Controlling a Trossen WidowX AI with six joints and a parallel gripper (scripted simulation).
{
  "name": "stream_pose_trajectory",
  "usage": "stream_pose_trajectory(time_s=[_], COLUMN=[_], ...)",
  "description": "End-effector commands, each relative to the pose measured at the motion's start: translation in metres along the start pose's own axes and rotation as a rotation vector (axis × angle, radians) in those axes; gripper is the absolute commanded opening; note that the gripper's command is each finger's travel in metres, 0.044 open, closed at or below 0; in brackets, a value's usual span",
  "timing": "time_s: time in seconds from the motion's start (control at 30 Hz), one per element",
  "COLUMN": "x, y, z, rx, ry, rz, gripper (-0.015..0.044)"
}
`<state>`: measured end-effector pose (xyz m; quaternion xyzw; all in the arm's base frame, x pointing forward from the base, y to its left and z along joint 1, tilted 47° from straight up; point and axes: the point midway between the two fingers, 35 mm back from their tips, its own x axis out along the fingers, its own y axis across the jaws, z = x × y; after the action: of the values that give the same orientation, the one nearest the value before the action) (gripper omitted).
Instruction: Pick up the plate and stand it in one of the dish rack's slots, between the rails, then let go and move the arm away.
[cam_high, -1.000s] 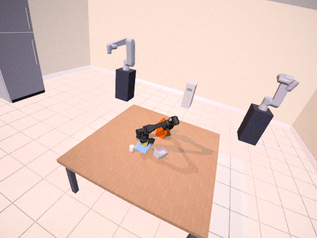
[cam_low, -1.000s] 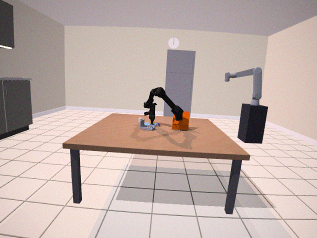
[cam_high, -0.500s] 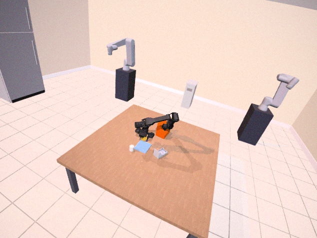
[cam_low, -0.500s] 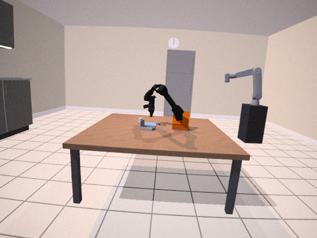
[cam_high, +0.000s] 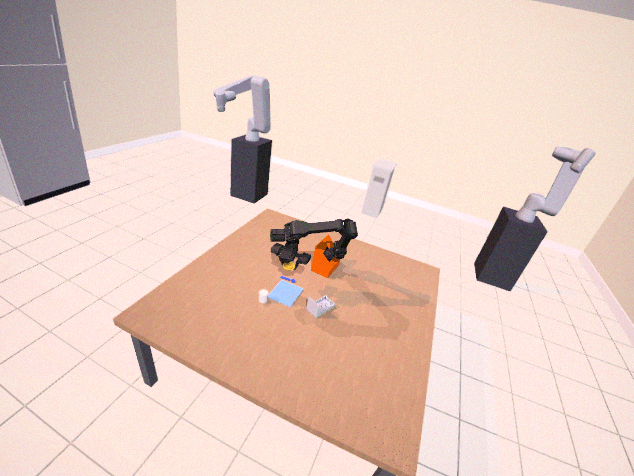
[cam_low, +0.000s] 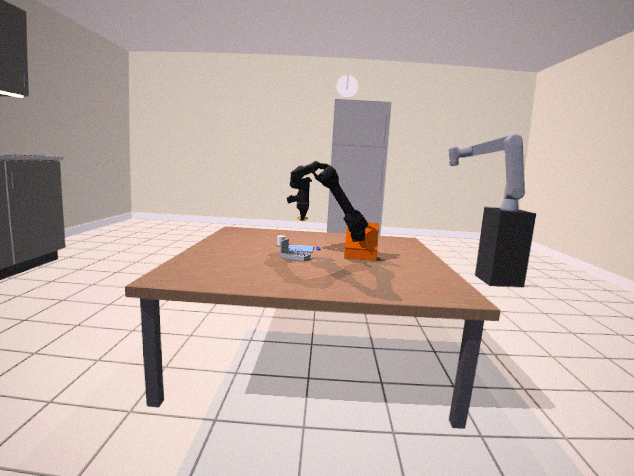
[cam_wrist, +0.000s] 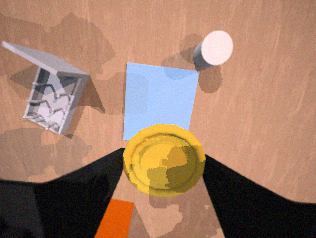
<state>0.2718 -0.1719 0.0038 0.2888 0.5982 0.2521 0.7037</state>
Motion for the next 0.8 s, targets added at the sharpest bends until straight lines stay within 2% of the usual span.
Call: stream_pose_trajectory(time_s=[0.0, 0.2, 0.77], x=[-0.018, -0.024, -0.038], y=[-0.001, 0.003, 0.084], z=[0.000, 0.000, -0.002], rx=[-0.008, 0.015, 0.599], ry=[0.003, 0.002, -0.021], rz=[-0.001, -0.001, -0.025], gripper=[0.0000, 0.0000, 0.0000])
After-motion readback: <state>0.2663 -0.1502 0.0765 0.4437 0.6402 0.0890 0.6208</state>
